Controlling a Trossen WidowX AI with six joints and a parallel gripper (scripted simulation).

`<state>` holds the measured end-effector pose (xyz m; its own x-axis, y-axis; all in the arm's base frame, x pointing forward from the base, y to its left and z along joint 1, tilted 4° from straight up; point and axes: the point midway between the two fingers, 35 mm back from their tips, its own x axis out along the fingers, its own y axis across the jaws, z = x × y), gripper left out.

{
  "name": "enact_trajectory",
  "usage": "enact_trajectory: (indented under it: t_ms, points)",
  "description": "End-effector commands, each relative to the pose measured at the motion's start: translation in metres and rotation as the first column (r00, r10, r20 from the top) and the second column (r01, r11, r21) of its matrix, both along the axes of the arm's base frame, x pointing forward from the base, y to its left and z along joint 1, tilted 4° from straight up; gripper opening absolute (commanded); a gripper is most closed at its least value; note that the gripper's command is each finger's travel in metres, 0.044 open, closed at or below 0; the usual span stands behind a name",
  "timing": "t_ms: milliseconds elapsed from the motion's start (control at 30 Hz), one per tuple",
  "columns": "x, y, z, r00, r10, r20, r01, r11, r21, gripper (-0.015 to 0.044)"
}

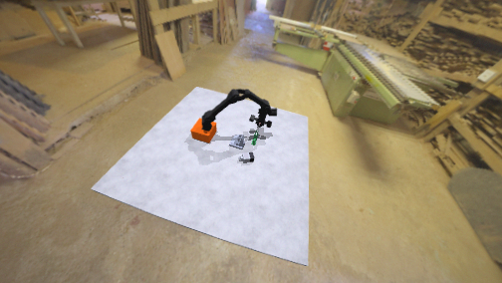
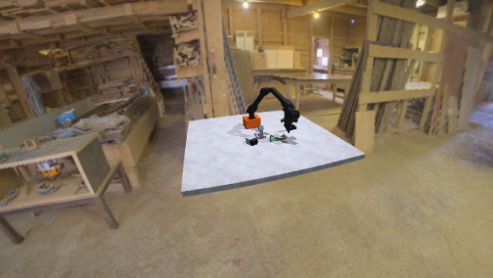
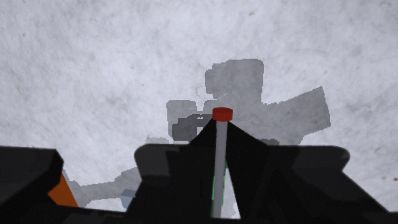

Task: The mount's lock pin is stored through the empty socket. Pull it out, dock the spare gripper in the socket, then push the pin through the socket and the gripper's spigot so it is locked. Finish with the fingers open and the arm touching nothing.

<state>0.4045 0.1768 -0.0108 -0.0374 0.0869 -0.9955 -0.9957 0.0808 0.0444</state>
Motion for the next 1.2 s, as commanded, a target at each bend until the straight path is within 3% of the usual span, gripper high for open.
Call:
enact_trajectory:
  t_ms: [0, 1167]
  points:
    - [-0.002, -0.001, -0.009, 1.0, 0.005, -0.003, -0.005, 1.0, -0.001, 0.0]
    - [-0.002, -0.002, -0.024, 1.0, 0.006, 0.011, -0.006, 1.0, 0.004, 0.0]
